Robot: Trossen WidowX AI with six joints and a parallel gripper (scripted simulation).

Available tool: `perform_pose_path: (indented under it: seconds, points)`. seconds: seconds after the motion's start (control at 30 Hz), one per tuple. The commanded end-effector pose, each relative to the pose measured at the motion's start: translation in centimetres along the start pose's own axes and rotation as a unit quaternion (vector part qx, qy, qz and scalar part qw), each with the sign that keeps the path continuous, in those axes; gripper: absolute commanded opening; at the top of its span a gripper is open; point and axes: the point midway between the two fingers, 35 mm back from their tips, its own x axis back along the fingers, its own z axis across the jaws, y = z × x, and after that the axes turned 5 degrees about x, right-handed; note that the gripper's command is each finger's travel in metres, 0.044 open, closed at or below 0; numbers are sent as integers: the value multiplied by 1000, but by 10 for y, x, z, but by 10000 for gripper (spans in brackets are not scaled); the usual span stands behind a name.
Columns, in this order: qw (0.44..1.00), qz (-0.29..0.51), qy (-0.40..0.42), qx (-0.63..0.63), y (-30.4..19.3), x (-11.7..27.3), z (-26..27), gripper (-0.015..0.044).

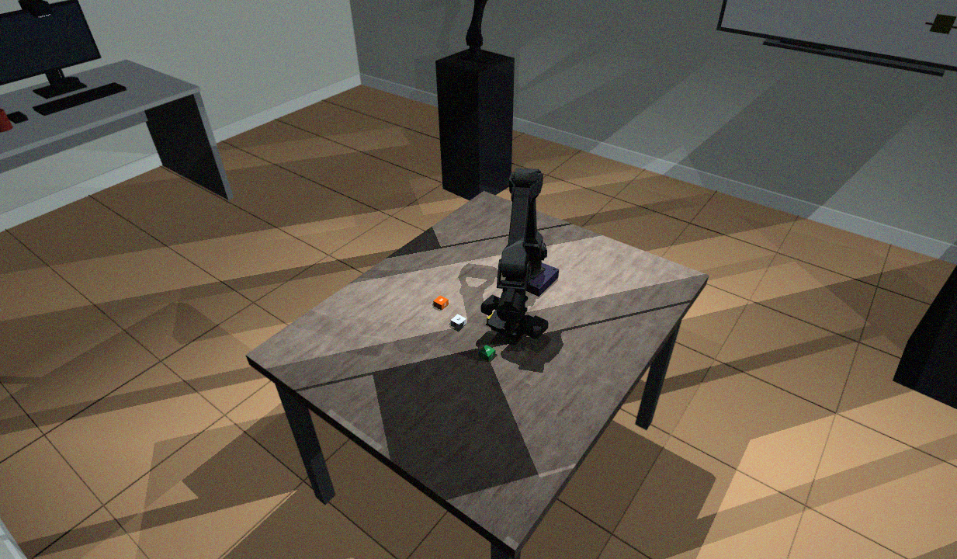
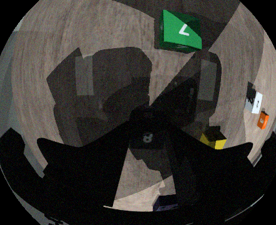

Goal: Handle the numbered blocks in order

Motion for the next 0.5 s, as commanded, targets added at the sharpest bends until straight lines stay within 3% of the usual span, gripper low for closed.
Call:
perform_pose_path:
  seconds: [0.0,0.23,0.47]
  points:
    - [1000,-3,0,2,1,-1,0,120]
    - [1000,-3,0,2,1,-1,0,120]
    - [1000,-3,0,2,1,-1,0,304]
